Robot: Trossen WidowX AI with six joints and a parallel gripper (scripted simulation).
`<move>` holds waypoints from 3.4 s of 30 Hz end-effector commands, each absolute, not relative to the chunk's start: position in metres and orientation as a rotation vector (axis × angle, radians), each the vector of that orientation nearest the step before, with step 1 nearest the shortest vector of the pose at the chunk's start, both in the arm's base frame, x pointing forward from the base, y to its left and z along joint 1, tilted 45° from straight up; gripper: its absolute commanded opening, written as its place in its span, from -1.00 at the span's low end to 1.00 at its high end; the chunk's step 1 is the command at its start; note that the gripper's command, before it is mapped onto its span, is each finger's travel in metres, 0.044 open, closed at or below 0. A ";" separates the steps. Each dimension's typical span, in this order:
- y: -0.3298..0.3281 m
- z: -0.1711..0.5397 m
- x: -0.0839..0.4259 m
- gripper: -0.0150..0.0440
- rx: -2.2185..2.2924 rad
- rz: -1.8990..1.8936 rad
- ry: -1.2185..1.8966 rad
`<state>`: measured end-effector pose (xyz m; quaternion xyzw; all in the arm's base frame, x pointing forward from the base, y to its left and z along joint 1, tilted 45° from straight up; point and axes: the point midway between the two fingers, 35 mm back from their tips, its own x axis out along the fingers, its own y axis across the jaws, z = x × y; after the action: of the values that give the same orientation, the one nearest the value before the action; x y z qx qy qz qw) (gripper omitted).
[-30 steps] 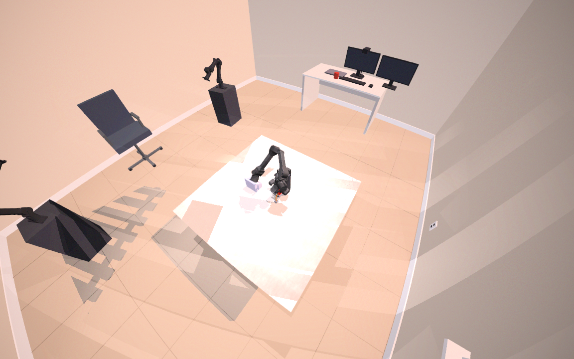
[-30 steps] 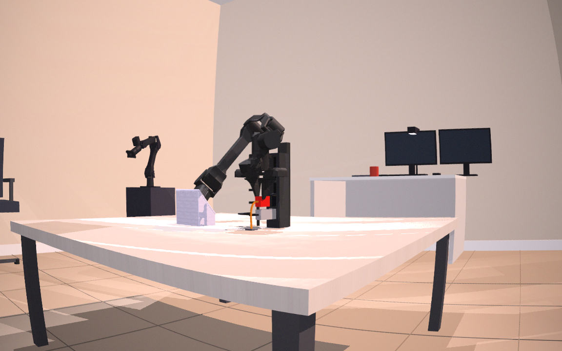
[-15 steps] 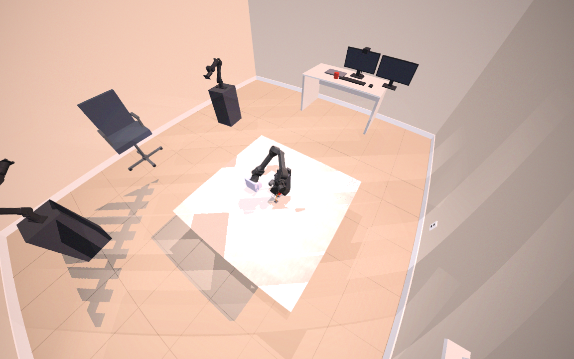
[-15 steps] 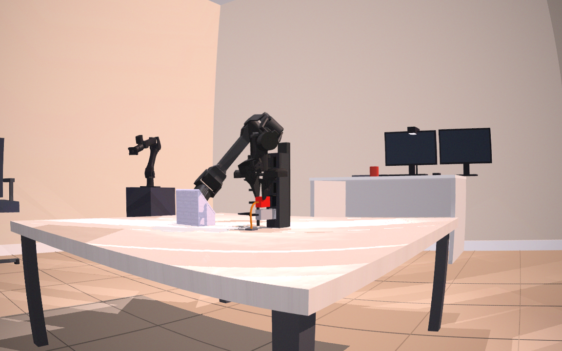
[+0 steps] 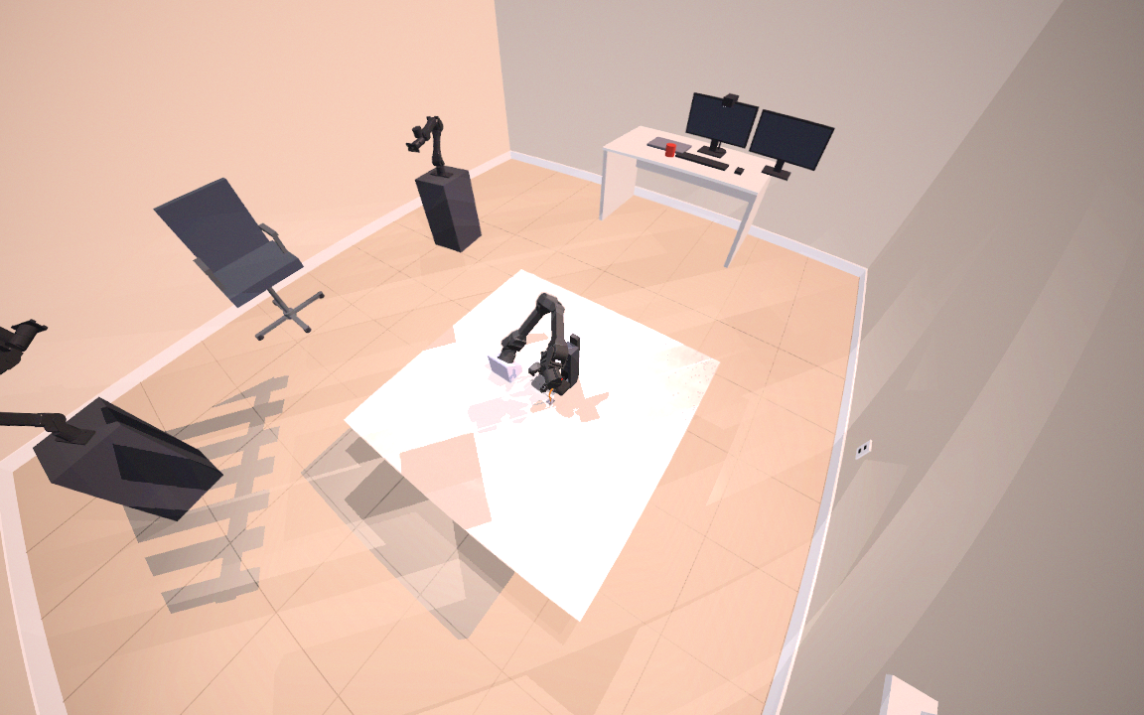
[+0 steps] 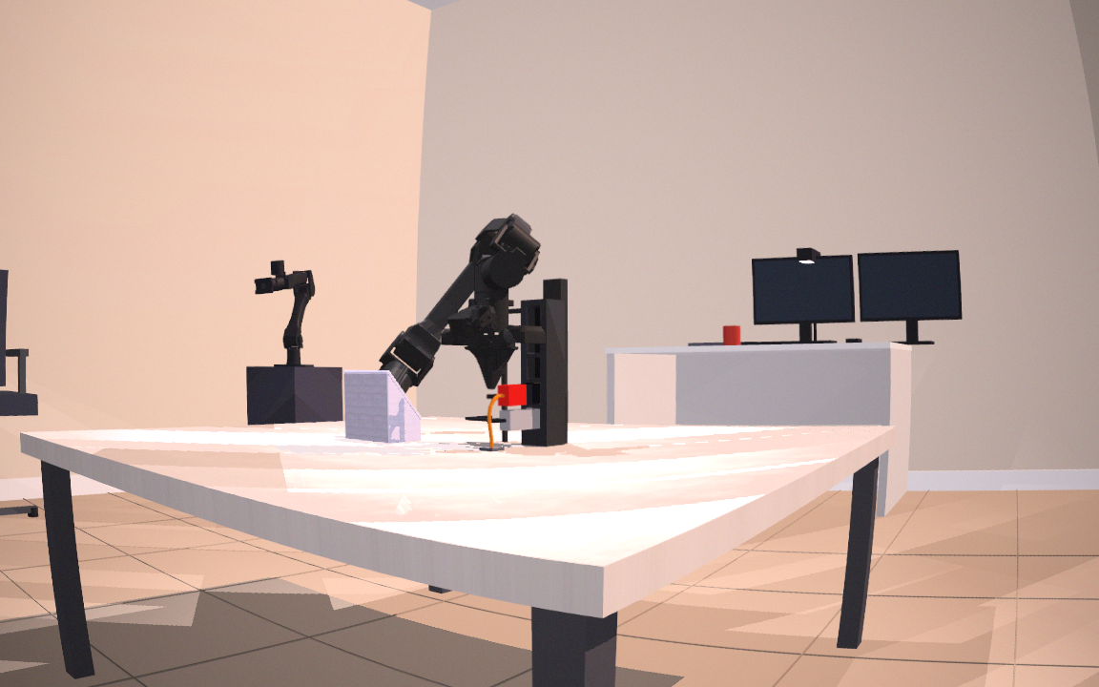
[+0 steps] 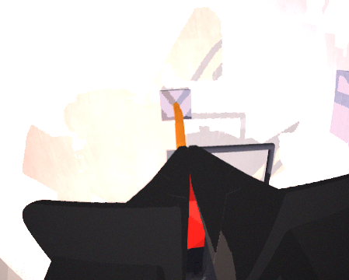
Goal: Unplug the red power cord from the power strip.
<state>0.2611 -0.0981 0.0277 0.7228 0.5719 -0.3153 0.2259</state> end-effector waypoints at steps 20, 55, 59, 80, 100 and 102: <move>-0.100 0.035 0.261 0.05 1.992 -0.861 1.578; -0.067 0.056 0.270 0.05 1.994 -0.859 1.580; -0.065 0.055 0.270 0.05 1.994 -0.859 1.580; -0.075 0.049 0.269 -0.49 1.990 -0.861 1.577; -0.099 0.028 0.263 -0.49 1.989 -0.865 1.575; -0.101 0.026 0.262 -0.49 1.989 -0.865 1.574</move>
<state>0.2638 -0.0930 0.0304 0.7199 0.5759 -0.3114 0.2305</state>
